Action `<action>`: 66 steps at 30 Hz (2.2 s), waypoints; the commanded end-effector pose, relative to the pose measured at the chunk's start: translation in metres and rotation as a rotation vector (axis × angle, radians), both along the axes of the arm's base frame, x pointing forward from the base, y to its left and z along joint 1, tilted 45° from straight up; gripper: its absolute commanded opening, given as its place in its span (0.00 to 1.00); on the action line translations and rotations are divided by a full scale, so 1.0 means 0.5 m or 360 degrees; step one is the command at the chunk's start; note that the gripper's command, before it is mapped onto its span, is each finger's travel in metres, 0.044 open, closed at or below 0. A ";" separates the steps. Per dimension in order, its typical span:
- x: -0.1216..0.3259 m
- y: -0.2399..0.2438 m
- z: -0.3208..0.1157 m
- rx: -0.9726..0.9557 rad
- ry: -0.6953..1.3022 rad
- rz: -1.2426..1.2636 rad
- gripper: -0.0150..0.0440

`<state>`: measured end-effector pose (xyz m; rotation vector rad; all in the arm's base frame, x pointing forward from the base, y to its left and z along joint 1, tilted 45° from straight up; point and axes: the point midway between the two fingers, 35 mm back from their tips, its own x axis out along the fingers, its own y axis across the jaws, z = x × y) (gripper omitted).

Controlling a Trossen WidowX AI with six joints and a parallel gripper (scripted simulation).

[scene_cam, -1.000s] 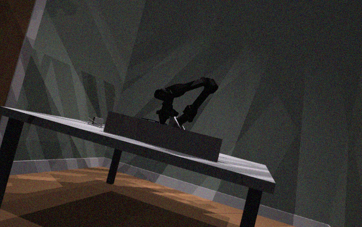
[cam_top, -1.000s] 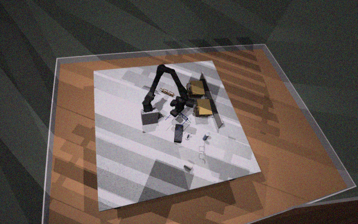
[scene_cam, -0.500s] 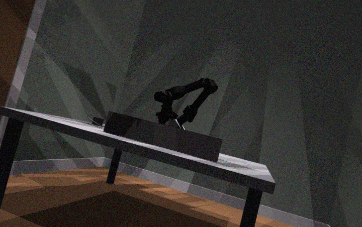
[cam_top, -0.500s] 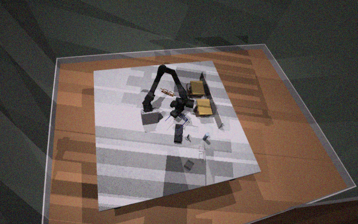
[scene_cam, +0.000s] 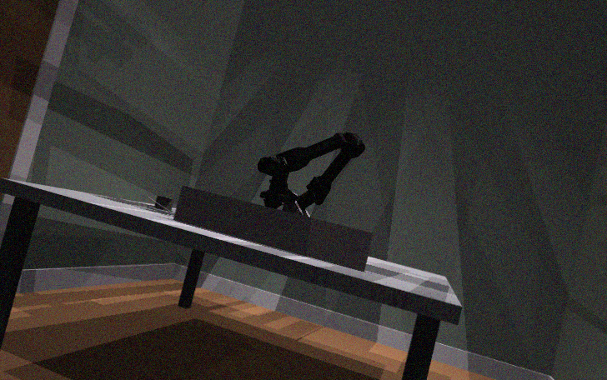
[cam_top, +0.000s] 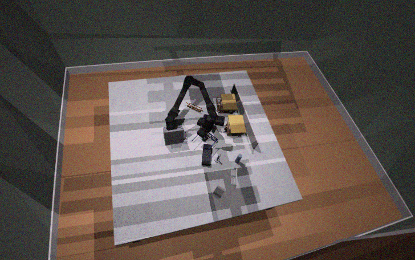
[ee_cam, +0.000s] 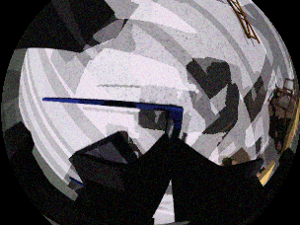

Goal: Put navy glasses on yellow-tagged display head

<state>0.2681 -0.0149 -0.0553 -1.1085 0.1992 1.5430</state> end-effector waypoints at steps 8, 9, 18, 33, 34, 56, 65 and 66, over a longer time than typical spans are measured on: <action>-0.004 0.017 -0.015 0.0012 0.0015 -0.0008 0.25; -0.003 0.019 -0.017 0.0012 0.0015 -0.0008 0.25; -0.003 0.031 -0.028 0.0014 0.0015 -0.0008 0.25; -0.003 0.051 -0.045 0.0019 0.0014 -0.0007 0.25; -0.003 0.052 -0.046 0.0019 0.0014 -0.0007 0.25; 0.001 0.068 -0.059 0.0016 -0.0001 0.0003 0.44; -0.001 0.066 -0.059 0.0016 0.0000 0.0003 0.44; -0.002 0.065 -0.059 0.0016 0.0001 0.0002 0.44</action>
